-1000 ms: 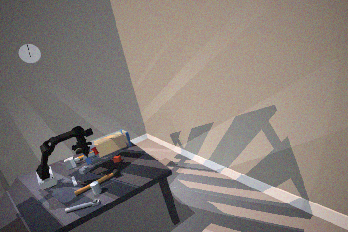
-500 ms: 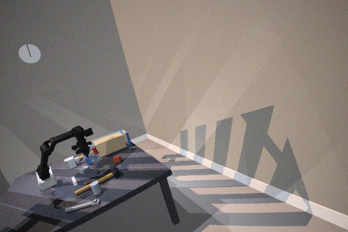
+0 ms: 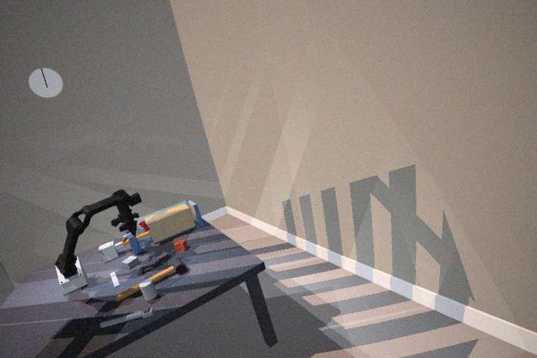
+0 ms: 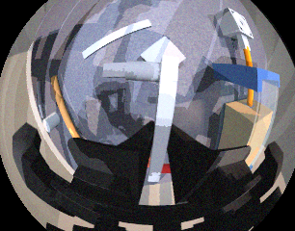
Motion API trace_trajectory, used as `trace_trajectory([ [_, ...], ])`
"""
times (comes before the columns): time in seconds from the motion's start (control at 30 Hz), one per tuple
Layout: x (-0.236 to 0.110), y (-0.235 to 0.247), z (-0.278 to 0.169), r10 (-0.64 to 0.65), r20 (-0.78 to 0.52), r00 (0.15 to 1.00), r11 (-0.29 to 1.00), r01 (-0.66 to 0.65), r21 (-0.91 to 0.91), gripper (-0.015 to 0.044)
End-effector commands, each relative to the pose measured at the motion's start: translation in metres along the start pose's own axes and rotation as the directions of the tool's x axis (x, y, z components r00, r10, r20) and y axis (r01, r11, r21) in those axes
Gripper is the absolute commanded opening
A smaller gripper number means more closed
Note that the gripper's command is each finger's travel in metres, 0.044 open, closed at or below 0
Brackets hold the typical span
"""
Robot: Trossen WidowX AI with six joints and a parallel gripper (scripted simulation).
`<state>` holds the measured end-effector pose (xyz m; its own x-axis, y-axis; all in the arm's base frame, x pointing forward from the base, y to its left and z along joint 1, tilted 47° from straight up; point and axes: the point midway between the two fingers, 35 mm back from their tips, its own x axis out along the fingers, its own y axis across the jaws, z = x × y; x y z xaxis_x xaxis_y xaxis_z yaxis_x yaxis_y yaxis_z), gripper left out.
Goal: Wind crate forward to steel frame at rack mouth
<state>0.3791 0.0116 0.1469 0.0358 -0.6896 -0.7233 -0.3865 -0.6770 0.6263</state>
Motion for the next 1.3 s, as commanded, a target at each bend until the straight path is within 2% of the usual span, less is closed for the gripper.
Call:
trace_trajectory([
  [0.0,-0.007,-0.033,0.016,-0.022,-0.002,1.000,0.998,0.022,-0.054,0.0000],
  [0.6,-0.013,-0.152,0.118,-0.048,0.039,0.998,0.970,0.055,-0.239,0.0000],
  [1.27,0.003,-0.225,0.264,0.010,0.034,0.999,0.906,0.005,-0.422,0.0000],
])
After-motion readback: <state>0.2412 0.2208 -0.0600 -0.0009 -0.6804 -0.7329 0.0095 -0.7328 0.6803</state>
